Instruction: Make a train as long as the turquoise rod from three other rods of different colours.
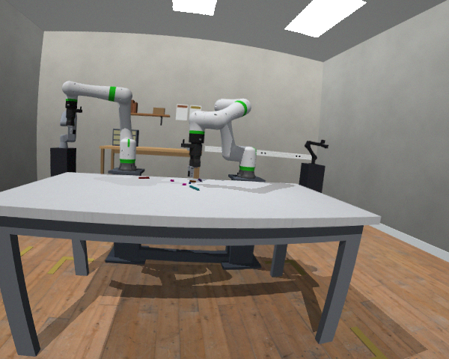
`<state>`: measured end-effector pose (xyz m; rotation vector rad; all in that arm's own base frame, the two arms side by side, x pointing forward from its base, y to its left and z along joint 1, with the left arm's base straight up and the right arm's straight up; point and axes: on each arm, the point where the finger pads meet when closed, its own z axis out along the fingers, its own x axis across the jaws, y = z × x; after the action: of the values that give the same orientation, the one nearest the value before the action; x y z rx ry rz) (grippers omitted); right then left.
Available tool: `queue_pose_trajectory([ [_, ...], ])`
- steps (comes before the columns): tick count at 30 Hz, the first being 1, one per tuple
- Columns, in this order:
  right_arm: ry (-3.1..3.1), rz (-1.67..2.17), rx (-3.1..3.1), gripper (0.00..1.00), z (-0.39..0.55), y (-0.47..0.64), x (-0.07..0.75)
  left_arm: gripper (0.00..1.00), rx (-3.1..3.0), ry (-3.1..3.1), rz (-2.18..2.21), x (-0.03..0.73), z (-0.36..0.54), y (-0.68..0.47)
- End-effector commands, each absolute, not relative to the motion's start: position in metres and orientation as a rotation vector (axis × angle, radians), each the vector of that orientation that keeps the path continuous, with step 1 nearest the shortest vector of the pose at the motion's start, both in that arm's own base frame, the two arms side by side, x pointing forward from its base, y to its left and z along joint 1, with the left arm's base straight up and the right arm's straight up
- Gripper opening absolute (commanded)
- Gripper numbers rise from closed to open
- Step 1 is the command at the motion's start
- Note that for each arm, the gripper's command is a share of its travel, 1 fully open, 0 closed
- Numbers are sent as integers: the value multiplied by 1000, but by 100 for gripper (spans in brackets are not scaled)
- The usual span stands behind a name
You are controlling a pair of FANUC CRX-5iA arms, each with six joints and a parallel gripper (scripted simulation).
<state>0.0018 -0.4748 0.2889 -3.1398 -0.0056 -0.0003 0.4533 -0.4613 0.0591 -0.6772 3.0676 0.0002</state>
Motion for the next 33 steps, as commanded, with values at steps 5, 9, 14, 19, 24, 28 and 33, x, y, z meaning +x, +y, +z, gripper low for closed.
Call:
queue_pose_trajectory([
  [5,-6,0,-3142,100,290,-475,2,54,-677,3067,-3,454,98,-462],
  [9,-6,0,-3142,100,290,-475,2,54,-677,3067,-3,454,105,-462],
  [14,-6,0,-3142,100,290,-475,2,54,-677,3067,-3,454,112,-462],
  [19,-6,0,-3142,100,290,-475,2,100,-677,3067,-3,454,112,-462],
  [24,-6,0,-3142,100,290,-475,2,100,-677,3067,-3,454,112,-462],
  [28,-6,0,-3142,100,290,-475,2,100,-677,3067,-3,454,112,-462],
  [33,-6,0,-3142,100,290,-475,2,100,-677,3067,-3,454,112,-462],
])
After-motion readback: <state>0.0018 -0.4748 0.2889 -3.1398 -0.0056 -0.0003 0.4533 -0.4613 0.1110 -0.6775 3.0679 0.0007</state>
